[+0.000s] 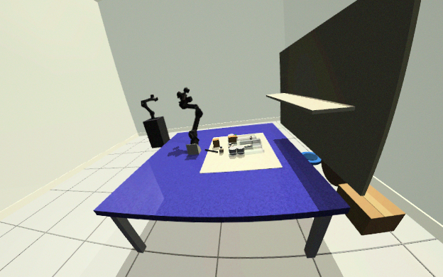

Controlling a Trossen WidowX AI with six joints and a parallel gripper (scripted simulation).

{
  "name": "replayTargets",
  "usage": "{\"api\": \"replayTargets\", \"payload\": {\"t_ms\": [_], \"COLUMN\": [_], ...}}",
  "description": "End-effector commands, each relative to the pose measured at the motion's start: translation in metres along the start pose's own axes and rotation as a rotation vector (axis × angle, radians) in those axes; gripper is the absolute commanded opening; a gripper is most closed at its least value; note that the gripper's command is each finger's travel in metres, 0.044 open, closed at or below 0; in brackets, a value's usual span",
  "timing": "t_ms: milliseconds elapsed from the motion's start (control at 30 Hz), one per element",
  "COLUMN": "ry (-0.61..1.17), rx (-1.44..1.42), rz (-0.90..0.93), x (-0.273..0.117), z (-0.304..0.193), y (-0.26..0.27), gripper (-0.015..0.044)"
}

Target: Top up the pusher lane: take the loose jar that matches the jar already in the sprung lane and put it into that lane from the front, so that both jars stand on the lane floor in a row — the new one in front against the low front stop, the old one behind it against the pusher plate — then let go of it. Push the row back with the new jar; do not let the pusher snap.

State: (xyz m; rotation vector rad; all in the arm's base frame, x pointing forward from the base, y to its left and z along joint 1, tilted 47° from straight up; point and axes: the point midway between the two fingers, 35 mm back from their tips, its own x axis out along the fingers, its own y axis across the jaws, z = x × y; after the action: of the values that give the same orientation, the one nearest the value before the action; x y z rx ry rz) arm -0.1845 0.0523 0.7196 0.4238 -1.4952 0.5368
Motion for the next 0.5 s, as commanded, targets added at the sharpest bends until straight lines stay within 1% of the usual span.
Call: {"api": "replayTargets", "payload": {"t_ms": [0,33,300,467], "ry": [-0.001,-0.002,-0.041,-0.068], "rx": [-0.001,-0.002,-0.050,-0.094], "rz": [0.000,0.002,0.043,0.092], "x": [0.000,0.000,-0.001,-0.003], "z": [0.000,-0.001,-0.014,-0.031], "y": [0.000,0.001,0.026,0.048], "gripper": [0.0426,0.0440,0.0440,0.0440]}}
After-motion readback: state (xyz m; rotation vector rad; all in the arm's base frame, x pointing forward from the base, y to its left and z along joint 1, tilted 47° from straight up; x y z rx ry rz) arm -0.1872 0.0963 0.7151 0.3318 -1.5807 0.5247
